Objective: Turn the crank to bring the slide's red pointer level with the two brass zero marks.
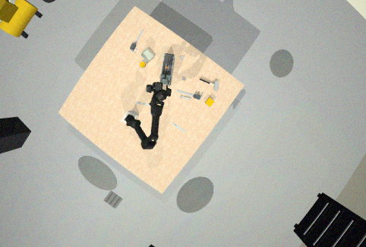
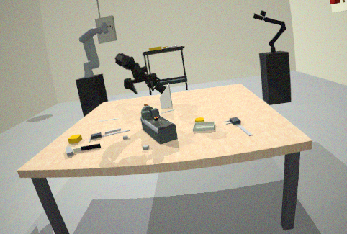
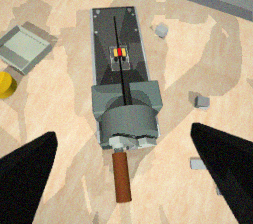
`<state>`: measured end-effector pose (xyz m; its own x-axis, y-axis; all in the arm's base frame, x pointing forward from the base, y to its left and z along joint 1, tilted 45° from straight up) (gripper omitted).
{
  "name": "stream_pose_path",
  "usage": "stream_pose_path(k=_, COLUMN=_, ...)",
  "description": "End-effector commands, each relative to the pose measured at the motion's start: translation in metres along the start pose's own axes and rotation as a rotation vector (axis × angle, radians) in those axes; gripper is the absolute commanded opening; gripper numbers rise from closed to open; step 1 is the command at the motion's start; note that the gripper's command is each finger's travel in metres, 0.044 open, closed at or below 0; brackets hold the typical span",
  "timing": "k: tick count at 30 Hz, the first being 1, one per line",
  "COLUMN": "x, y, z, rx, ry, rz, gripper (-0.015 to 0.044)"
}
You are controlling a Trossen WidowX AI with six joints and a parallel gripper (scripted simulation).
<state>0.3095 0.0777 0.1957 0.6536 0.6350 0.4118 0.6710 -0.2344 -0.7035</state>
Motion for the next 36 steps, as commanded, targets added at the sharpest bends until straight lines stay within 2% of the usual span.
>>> stream_pose_path(k=1, x=-0.009, y=-0.008, z=-0.001, rx=0.028, ry=-0.033, rz=-0.003, gripper=0.0440)
stream_pose_path(k=13, x=-0.038, y=0.023, z=-0.007, rx=0.027, ry=-0.034, rz=-0.003, gripper=0.0440)
stream_pose_path(k=36, x=-0.060, y=0.048, z=-0.012, rx=0.027, ry=-0.034, rz=-0.002, gripper=0.0440)
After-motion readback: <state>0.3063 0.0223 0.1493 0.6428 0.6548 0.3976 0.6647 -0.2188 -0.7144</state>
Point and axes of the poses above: the point midway between the two fingers, 35 mm back from their tips, its own y axis out along the fingers, its own z axis across the jaws, x = y × z, the point moved 9 cm from there along -y, back along the fingers, and after that the axes turned 11 degrees about y, right-handed, at the moved point
